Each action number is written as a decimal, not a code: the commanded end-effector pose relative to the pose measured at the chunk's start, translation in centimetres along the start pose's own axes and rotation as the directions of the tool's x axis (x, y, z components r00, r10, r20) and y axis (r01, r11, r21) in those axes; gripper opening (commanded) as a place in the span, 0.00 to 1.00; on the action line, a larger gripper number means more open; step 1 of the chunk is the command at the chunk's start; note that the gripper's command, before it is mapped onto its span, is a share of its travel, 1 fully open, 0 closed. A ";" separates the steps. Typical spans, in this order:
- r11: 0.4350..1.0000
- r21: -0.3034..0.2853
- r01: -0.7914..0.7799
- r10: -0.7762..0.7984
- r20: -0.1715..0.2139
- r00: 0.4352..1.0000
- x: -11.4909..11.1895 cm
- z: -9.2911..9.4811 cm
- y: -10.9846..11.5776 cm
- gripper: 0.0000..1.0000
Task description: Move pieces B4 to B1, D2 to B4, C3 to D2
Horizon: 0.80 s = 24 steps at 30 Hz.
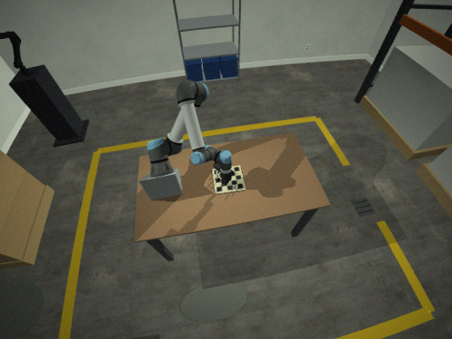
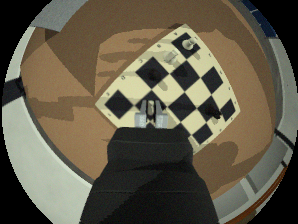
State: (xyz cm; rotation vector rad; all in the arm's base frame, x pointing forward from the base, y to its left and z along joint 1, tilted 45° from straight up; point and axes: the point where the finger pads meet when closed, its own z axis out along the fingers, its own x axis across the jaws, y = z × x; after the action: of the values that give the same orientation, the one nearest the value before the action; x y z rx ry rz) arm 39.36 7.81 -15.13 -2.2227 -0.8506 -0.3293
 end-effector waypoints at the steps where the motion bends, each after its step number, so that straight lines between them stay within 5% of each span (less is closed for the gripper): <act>1: 1.000 -0.001 0.000 0.000 0.000 1.000 0.0 0.0 0.0 0.00; 5: 1.000 -0.001 0.000 0.000 0.000 1.000 0.0 0.0 0.0 0.00; 6: 1.000 -0.001 0.000 0.000 0.000 1.000 0.0 0.0 0.0 0.14; 8: 1.000 -0.001 0.000 0.000 0.000 1.000 0.0 0.0 0.0 0.14; 9: 1.000 -0.001 0.000 0.000 0.000 1.000 0.0 0.0 0.0 0.27; 11: 1.000 -0.001 0.000 0.000 0.000 1.000 0.0 0.0 0.0 0.27; 12: 1.000 -0.001 0.000 0.000 0.000 1.000 0.0 0.0 0.0 0.41; 16: 1.000 -0.001 0.000 0.000 0.000 1.000 0.0 0.0 0.0 0.41; 17: 1.000 -0.001 0.000 0.000 0.000 1.000 0.0 0.0 0.0 0.54; 19: 1.000 -0.001 0.000 0.000 0.000 1.000 0.0 0.0 0.0 0.54; 20: 1.000 -0.001 0.000 0.000 0.000 1.000 0.0 0.0 0.0 0.68; 24: 1.000 -0.001 0.000 0.000 0.000 1.000 0.0 0.0 0.0 0.68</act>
State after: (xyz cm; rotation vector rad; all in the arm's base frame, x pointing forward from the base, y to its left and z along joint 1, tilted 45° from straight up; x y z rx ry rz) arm 39.36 7.81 -15.13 -2.2227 -0.8506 -0.3293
